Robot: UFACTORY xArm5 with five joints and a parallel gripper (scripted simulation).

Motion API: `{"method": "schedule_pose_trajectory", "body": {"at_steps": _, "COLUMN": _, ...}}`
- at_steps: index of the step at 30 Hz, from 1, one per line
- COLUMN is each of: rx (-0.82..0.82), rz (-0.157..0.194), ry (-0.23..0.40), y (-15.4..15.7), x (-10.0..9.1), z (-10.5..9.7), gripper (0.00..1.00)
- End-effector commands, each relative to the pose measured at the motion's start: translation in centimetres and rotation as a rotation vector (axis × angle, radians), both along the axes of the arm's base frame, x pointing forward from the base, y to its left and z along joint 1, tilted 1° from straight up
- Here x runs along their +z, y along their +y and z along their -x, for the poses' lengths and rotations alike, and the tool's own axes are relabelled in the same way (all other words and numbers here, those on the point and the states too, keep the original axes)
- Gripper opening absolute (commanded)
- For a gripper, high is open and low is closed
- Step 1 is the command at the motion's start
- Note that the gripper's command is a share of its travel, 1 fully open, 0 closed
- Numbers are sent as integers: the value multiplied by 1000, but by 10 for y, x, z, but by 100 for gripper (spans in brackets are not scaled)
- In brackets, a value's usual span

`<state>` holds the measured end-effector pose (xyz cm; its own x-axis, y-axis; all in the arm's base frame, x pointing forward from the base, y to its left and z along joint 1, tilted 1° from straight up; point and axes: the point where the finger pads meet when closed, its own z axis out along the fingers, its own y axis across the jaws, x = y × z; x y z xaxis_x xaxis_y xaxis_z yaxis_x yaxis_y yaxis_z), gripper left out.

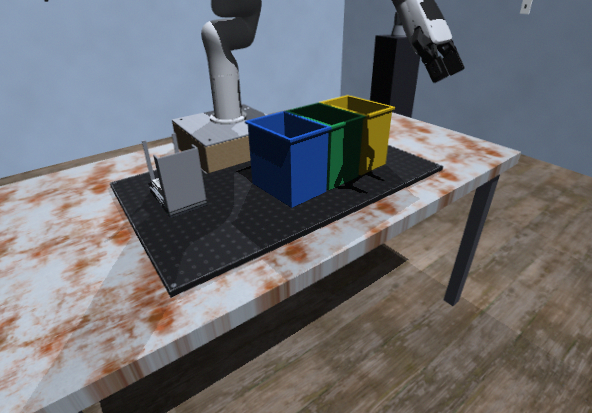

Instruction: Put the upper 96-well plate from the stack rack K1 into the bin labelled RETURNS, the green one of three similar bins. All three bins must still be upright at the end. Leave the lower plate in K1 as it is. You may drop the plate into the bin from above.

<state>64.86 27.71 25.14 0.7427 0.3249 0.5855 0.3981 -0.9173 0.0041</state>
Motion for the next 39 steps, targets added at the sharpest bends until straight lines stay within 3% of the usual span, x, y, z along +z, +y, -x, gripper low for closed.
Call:
{"method": "schedule_pose_trajectory", "body": {"at_steps": 1, "rx": -34, "rz": 15, "ry": 51, "y": -21, "x": 3, "z": 5, "gripper": 100}}
{"method": "schedule_pose_trajectory", "body": {"at_steps": 9, "rx": -47, "rz": 26, "ry": 61, "y": -44, "x": 4, "z": 18, "gripper": 100}}
{"method": "schedule_pose_trajectory", "body": {"at_steps": 12, "rx": -87, "rz": 41, "ry": 130, "y": -63, "x": 4, "z": 23, "gripper": 100}}
{"method": "schedule_pose_trajectory", "body": {"at_steps": 20, "rx": -92, "rz": 49, "ry": 127, "y": -82, "x": 5, "z": 37, "gripper": 100}}
{"method": "schedule_pose_trajectory", "body": {"at_steps": 23, "rx": -133, "rz": 61, "ry": 196, "y": -99, "x": 5, "z": 43, "gripper": 100}}
{"method": "schedule_pose_trajectory", "body": {"at_steps": 29, "rx": -137, "rz": 68, "ry": 194, "y": -117, "x": 5, "z": 59, "gripper": 100}}
{"method": "schedule_pose_trajectory", "body": {"at_steps": 32, "rx": -178, "rz": 78, "ry": 264, "y": -133, "x": 5, "z": 67, "gripper": 100}}
{"method": "schedule_pose_trajectory", "body": {"at_steps": 38, "rx": -181, "rz": 83, "ry": 262, "y": -146, "x": 5, "z": 80, "gripper": 100}}
{"method": "schedule_pose_trajectory", "body": {"at_steps": 39, "rx": -198, "rz": 86, "ry": 291, "y": -151, "x": 5, "z": 83, "gripper": 100}}
